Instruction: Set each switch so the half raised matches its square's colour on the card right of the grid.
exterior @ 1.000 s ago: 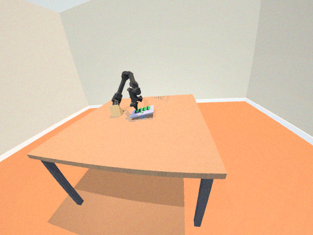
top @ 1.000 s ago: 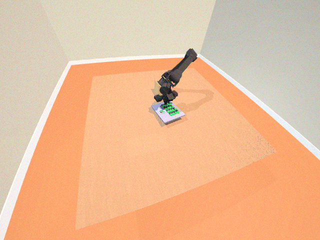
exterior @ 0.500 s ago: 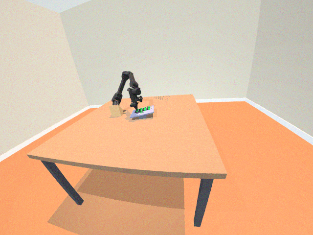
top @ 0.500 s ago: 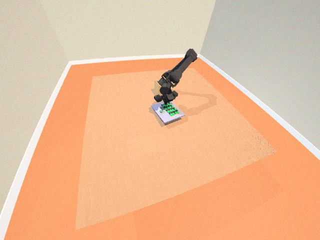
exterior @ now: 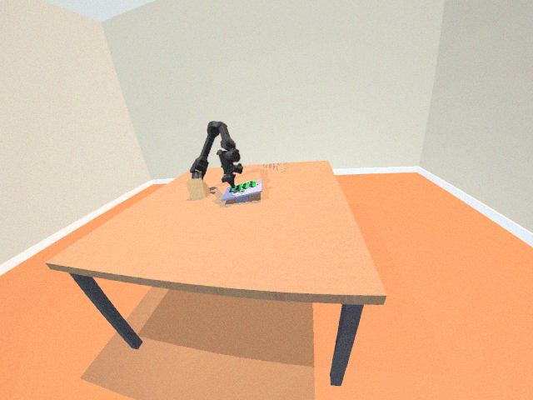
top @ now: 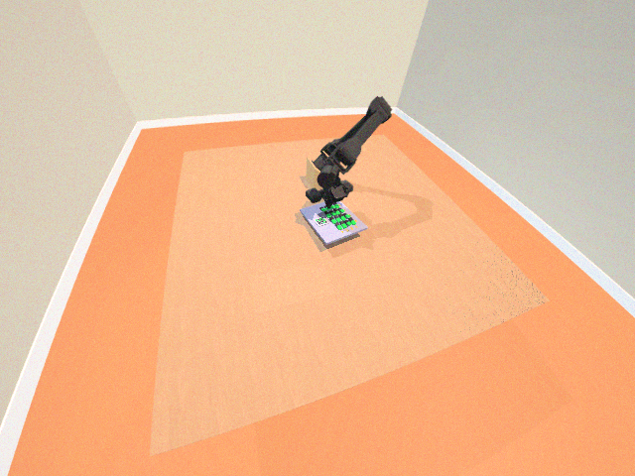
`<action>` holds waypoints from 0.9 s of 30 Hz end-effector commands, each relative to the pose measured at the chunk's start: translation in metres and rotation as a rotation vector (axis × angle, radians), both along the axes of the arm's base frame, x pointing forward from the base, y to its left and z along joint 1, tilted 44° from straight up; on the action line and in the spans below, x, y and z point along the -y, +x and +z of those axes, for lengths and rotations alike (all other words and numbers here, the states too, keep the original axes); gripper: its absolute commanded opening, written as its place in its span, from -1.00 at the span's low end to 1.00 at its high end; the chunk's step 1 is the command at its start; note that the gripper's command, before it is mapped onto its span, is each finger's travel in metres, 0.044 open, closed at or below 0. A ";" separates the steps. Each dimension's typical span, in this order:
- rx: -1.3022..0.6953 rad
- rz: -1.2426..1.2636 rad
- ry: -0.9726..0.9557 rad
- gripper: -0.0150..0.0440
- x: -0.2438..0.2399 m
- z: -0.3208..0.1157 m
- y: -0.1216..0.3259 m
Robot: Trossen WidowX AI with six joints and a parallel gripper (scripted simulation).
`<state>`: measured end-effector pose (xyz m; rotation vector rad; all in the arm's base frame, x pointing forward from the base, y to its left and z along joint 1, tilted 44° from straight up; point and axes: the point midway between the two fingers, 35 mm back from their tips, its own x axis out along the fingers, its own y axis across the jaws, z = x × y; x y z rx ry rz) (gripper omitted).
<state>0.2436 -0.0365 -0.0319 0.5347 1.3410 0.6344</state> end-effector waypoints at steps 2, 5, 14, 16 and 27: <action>-0.003 -0.003 0.005 -0.49 -0.001 -0.001 0.000; -0.003 -0.003 0.005 -0.49 -0.002 -0.001 0.000; -0.003 -0.003 0.005 -0.49 -0.002 -0.002 0.000; -0.003 -0.003 0.005 -0.49 -0.003 -0.002 0.000; 0.014 -0.021 0.005 -0.49 0.044 0.043 -0.010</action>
